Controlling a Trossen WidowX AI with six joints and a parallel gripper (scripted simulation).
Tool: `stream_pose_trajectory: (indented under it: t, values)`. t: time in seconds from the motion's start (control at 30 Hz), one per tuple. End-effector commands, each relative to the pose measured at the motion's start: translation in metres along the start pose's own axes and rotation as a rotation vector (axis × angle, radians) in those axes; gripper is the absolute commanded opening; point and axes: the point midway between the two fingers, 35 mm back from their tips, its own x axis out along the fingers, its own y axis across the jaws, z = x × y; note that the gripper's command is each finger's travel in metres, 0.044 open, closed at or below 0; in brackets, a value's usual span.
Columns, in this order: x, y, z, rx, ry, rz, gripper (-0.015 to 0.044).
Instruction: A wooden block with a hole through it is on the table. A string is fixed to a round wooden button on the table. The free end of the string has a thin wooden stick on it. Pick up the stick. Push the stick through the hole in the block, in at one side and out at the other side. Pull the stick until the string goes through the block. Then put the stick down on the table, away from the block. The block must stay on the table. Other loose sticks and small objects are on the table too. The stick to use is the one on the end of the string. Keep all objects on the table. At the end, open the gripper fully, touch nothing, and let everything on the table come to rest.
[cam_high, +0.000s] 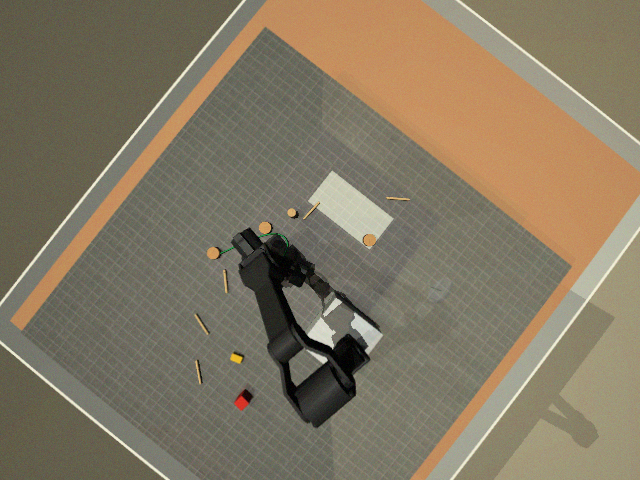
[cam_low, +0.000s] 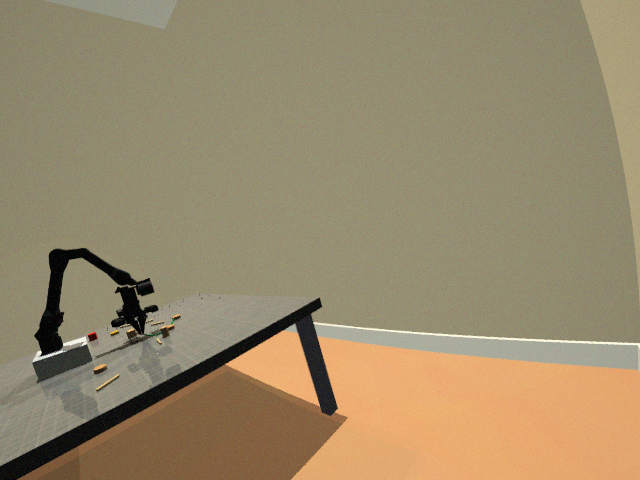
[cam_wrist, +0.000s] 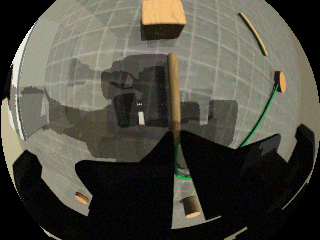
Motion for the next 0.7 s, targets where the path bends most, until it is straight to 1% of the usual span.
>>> stream_pose_trajectory:
  t: [0.0, 0.67]
  values:
    - [0.001, 0.002, 0.006, 0.004, 0.002, 0.004, 0.0000]
    - [0.002, 0.006, 0.023, 0.004, 0.001, 0.004, 0.0000]
